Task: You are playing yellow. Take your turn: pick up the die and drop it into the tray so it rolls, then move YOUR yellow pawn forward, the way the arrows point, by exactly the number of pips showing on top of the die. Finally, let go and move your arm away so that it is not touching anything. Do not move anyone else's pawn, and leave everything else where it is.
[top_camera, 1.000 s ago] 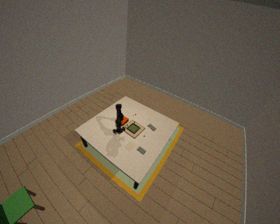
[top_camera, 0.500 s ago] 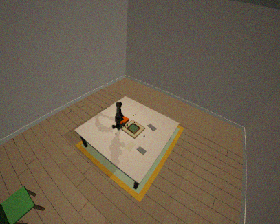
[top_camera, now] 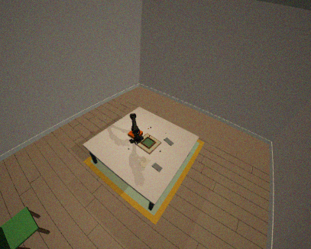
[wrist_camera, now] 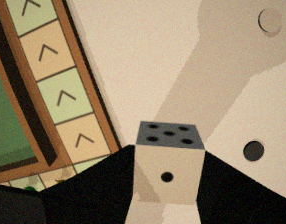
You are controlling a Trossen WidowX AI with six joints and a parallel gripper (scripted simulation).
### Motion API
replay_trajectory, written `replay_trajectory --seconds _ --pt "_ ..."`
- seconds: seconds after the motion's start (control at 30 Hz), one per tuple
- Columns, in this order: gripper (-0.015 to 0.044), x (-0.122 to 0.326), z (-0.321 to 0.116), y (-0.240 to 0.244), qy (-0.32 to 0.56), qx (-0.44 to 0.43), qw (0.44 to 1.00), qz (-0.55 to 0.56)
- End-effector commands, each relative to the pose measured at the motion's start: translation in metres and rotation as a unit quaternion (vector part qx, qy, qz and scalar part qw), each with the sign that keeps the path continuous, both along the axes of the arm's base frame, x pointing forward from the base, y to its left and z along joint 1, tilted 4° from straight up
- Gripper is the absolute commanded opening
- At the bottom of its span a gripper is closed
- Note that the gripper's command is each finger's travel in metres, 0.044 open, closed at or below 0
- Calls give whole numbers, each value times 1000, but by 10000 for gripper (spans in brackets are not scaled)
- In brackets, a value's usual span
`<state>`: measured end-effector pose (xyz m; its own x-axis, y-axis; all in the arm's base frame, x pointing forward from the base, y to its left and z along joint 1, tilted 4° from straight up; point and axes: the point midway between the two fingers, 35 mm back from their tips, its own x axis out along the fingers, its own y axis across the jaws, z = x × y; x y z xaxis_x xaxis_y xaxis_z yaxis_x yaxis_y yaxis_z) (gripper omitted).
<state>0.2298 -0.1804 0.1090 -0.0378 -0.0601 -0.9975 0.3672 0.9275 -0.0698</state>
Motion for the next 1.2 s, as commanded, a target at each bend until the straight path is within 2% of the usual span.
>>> replay_trajectory --seconds 0.0,0.6,1.17 --pt "0 9 -5 16 1 5 1000 16" --pt "0 44 -25 101 4 13 994 112" --pt "0 49 -43 187 10 19 979 202"
